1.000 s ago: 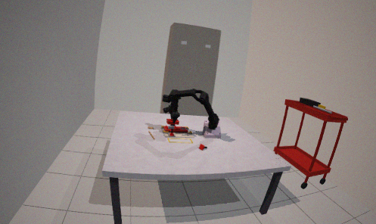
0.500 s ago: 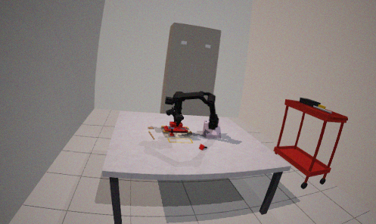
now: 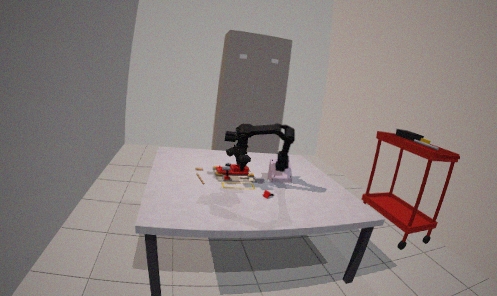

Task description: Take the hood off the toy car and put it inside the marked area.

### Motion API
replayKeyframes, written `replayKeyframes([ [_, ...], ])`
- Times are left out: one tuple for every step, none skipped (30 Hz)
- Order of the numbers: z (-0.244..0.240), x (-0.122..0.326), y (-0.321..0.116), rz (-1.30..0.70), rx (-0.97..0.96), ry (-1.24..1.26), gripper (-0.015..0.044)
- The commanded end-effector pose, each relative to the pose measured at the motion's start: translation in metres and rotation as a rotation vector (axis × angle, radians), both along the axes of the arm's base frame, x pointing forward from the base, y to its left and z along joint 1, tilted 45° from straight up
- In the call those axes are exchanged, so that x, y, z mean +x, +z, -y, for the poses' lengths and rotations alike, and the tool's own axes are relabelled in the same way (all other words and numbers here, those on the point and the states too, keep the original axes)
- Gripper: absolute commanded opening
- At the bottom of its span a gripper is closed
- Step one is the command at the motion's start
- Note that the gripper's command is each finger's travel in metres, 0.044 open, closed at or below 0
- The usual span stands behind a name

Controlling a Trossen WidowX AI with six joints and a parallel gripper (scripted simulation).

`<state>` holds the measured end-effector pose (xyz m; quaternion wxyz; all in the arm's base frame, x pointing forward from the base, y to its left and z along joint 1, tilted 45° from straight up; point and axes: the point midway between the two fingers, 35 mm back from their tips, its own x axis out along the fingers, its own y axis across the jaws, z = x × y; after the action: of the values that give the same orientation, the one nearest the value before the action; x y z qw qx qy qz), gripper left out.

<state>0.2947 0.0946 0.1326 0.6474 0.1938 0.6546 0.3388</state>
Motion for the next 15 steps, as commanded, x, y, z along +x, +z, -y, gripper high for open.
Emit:
replayKeyframes([
  [-0.002, -0.0039, 0.004, -0.003, 0.004, -0.011, 0.0],
  [-0.0023, -0.0039, 0.0037, -0.003, 0.004, -0.011, 0.0],
  [-0.0027, -0.0039, 0.0032, -0.003, 0.004, -0.011, 0.0],
  [-0.0032, -0.0038, 0.0026, -0.003, 0.004, -0.011, 0.0],
  [-0.0039, -0.0038, 0.0019, -0.003, 0.004, -0.011, 0.0],
  [-0.0045, -0.0037, 0.0012, -0.003, 0.003, -0.011, 0.0],
  [-0.0052, -0.0037, 0.0005, -0.003, 0.003, -0.011, 0.0],
  [-0.0058, -0.0036, -0.0002, -0.003, 0.003, -0.011, 0.0],
  [-0.0065, -0.0036, -0.0009, -0.003, 0.003, -0.011, 0.0],
  [-0.0071, -0.0036, -0.0016, -0.003, 0.003, -0.011, 0.0],
  [-0.0078, -0.0035, -0.0023, -0.003, 0.003, -0.011, 0.0],
  [-0.0084, -0.0035, -0.003, -0.003, 0.003, -0.011, 0.0],
  [-0.0091, -0.0035, -0.0037, -0.003, 0.003, -0.011, 0.0],
  [-0.0098, -0.0035, -0.0044, -0.003, 0.003, -0.011, 0.0],
  [-0.0104, -0.0035, -0.0051, -0.003, 0.002, -0.011, 0.0],
])
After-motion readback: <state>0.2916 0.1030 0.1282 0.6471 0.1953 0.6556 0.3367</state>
